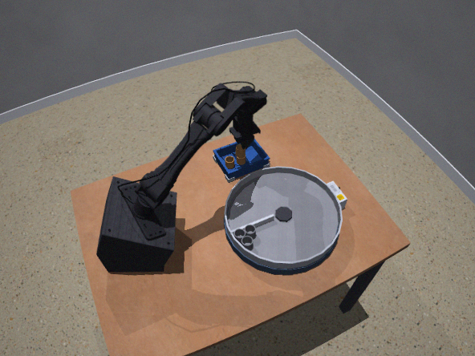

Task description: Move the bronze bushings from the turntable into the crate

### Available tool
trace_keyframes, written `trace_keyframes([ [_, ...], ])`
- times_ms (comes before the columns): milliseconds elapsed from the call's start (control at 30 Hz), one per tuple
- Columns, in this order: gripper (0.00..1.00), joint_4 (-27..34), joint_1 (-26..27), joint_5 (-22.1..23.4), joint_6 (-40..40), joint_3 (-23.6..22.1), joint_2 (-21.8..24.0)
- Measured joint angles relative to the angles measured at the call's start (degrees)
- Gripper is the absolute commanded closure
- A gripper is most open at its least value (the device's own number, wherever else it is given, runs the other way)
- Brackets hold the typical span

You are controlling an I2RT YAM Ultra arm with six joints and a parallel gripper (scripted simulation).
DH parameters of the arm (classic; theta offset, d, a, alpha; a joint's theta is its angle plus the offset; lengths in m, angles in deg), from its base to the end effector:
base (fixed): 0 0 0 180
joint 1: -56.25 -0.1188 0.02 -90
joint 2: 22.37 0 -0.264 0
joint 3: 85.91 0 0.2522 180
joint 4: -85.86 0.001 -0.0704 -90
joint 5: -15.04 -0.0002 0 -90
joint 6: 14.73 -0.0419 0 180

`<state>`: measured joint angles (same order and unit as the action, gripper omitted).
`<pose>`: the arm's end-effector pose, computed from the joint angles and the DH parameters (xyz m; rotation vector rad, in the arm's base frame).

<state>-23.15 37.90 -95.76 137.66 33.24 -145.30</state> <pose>0.4256 0.1265 0.2180 -1.8633 2.3039 -0.6525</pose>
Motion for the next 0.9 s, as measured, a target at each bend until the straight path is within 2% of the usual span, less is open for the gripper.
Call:
trace_keyframes([
  [267, 1.00, -4.7, 1.3, 0.4, 1.3, -2.4, -3.4],
  [533, 1.00, -7.6, 1.9, 0.6, 2.1, -2.5, -3.4],
  [900, 1.00, -7.9, 1.9, 0.6, 2.2, -2.5, -3.4],
])
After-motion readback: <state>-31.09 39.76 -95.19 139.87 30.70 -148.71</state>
